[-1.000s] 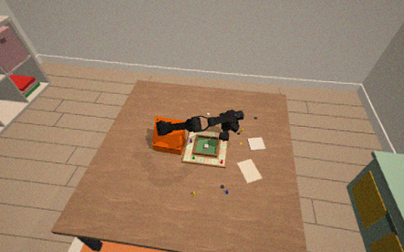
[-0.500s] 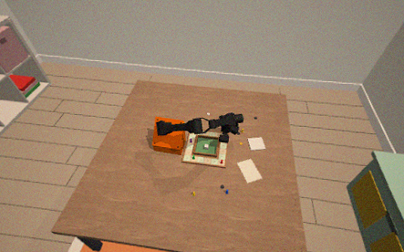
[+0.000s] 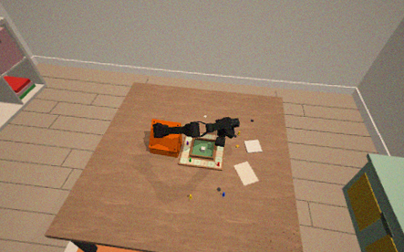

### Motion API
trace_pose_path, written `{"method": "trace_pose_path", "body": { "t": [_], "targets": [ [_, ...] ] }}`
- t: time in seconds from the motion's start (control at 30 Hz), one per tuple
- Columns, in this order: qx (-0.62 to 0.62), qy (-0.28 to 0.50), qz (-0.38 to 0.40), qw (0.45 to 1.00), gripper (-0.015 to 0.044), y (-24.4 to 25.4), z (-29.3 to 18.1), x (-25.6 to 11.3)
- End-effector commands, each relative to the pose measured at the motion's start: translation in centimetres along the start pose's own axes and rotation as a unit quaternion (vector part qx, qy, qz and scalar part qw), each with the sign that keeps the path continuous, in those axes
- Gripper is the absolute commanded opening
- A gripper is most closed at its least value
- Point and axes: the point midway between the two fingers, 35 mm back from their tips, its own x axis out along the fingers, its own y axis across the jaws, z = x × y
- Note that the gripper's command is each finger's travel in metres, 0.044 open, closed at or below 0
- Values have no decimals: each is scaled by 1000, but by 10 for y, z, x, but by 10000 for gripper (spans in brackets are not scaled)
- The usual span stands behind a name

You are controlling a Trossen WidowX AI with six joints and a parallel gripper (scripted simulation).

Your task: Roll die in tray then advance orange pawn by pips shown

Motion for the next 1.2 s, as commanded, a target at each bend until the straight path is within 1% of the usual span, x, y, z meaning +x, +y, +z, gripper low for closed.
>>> {"method": "trace_pose_path", "body": {
  "t": [0.0,0.1,0.2,0.63,0.7,0.83,1.17],
  "targets": [
    [-2,1,-2,1000,23,0,-1,2],
    [-2,1,-2,1000,3,0,-1,2],
    [-2,1,-1,1000,0,0,0,-4],
    [-2,1,2,1000,0,-2,1,-113],
    [-2,1,1,1000,0,-3,-1,-125],
    [-2,1,1,1000,0,-2,-3,-125],
    [-3,1,3,1000,0,19,-36,-110]
  ]
}}
